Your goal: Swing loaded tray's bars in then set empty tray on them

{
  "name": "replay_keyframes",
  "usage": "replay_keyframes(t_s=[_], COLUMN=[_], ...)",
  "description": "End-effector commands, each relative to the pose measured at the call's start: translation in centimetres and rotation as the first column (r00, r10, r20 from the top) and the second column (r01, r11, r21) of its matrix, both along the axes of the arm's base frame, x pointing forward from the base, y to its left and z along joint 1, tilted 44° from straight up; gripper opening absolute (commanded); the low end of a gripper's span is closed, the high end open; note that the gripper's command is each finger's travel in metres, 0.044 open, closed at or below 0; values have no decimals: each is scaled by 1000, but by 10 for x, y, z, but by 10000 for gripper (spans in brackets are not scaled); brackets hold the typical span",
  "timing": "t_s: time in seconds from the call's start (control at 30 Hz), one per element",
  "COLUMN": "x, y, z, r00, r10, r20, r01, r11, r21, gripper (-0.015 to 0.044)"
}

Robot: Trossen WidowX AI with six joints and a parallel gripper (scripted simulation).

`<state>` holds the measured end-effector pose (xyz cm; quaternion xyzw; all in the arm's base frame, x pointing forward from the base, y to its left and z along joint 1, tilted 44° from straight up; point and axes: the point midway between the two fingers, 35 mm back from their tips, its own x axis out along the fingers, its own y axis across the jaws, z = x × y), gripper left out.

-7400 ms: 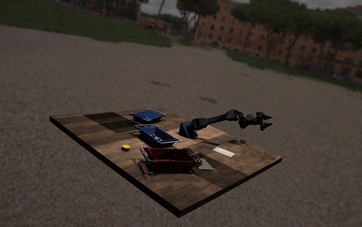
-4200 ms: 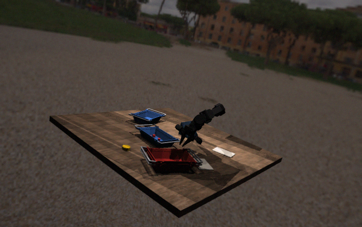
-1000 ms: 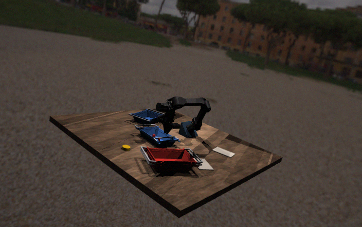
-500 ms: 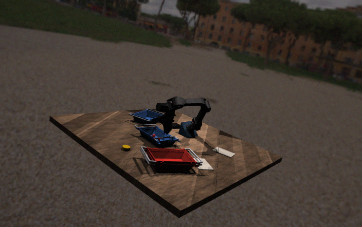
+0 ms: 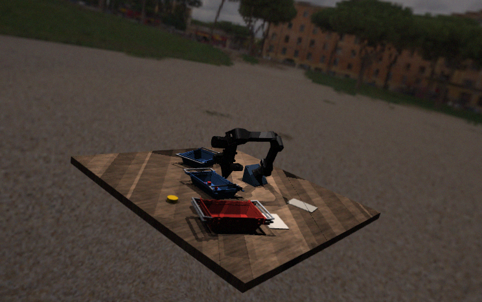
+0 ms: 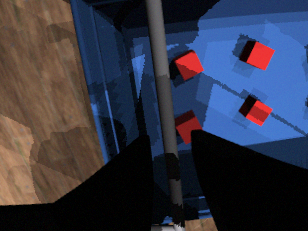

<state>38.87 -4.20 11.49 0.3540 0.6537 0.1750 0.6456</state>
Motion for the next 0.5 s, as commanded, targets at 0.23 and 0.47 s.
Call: replay_keyframes(t_s=[0.23,0.47], x=[-6,-27], y=[-128,-169], z=[-121,-168], r00=[1000,1000], r10=[17,26], r20=[6,15], r01=[-16,-26], r11=[1000,999], r21=[-26,-21], gripper=[84,84])
